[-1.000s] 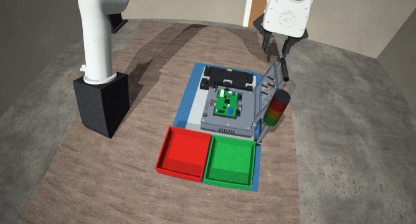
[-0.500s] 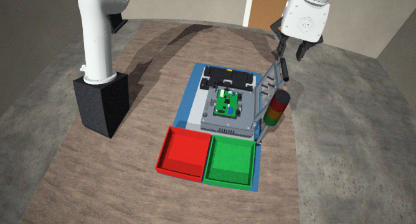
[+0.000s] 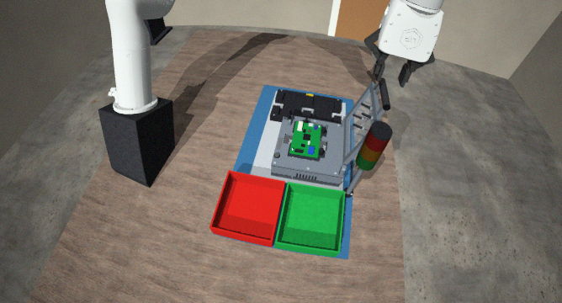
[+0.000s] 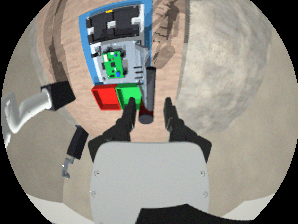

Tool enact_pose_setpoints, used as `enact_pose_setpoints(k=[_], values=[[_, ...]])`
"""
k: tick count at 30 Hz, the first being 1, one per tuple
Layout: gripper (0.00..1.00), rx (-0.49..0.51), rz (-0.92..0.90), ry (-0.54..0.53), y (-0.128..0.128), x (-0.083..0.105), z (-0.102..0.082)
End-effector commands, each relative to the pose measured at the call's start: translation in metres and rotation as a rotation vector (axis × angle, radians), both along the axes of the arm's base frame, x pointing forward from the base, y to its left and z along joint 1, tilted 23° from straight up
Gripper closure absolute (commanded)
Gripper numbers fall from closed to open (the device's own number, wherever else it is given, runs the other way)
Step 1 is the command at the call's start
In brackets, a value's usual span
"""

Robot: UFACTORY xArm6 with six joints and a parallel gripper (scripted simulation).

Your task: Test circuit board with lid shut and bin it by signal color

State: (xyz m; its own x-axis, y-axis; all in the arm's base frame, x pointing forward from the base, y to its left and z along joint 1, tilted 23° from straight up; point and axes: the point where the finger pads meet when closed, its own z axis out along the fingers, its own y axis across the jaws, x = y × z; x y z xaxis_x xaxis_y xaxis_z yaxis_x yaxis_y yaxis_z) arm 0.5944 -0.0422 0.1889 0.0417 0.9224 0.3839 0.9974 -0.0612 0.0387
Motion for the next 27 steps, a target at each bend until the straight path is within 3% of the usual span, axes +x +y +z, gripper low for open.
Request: enact_pose_setpoints(k=[1, 27], values=[[0.49, -0.001, -0.001, -0.005, 0.001, 0.001, -0.002], [0.49, -0.001, -0.001, -0.005, 0.005, 0.002, -0.013]])
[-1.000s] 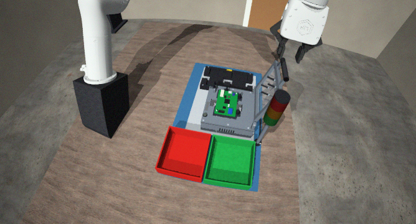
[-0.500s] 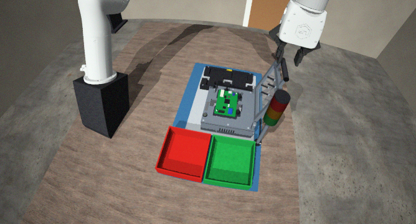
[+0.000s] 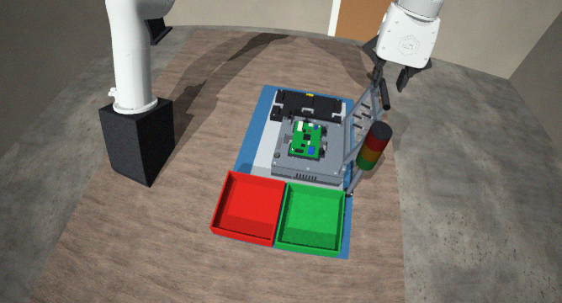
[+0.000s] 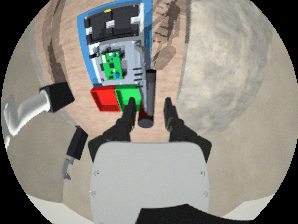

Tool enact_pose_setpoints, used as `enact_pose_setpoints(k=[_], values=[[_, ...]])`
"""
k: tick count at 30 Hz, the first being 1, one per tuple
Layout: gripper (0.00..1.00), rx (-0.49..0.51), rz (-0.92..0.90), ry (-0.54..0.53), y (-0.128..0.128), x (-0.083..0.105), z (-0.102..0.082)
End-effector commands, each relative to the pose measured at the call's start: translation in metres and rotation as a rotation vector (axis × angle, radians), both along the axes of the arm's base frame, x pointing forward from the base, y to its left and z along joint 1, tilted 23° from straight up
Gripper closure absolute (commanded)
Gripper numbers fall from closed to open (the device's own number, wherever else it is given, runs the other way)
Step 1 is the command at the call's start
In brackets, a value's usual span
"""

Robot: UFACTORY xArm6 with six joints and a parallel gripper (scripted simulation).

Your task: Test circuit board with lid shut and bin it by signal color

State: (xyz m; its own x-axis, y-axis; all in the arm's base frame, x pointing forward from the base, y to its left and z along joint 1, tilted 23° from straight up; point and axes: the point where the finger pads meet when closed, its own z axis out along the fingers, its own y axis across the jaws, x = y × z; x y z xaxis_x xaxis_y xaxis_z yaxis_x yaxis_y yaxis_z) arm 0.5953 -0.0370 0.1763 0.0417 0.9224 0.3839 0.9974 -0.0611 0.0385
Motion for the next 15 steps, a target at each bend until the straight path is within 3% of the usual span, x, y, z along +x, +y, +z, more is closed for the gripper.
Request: enact_pose_setpoints(k=[1, 15], values=[[0.49, -0.001, -0.001, -0.005, 0.001, 0.001, -0.002], [0.49, -0.001, -0.001, -0.005, 0.012, 0.004, -0.029]])
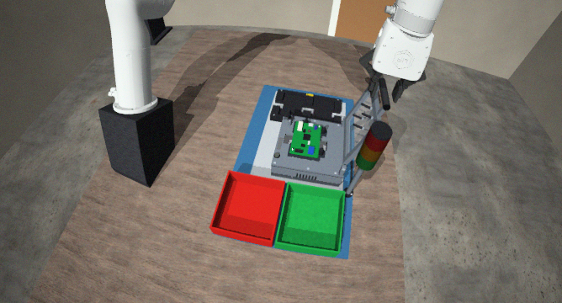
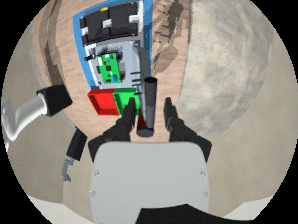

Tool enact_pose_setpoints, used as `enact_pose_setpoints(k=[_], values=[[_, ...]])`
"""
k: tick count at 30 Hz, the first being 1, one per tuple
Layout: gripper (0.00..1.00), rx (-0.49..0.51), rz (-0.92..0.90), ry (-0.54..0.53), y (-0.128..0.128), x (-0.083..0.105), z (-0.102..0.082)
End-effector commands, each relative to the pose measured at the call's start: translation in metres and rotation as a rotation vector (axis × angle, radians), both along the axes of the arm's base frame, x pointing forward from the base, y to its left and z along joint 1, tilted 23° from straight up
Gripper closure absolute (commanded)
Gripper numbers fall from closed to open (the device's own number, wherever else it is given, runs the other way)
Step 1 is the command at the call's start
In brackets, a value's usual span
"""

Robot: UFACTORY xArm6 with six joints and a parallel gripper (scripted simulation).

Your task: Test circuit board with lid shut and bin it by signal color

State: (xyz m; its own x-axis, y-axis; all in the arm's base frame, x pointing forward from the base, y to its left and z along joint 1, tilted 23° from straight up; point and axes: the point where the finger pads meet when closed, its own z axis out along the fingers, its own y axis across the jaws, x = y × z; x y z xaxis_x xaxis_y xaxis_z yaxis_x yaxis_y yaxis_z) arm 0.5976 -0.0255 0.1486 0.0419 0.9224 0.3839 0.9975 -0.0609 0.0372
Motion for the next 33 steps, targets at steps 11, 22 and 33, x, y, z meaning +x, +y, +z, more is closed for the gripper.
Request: enact_pose_setpoints(k=[11, 22, 33], values=[[1.00, -0.001, -0.001, -0.006, 0.0007, 0.0019, -0.0014], [1.00, -0.001, -0.001, -0.006, 0.0007, 0.0019, -0.0014], [1.00, -0.001, -0.001, -0.006, 0.0007, 0.0019, -0.0014]])
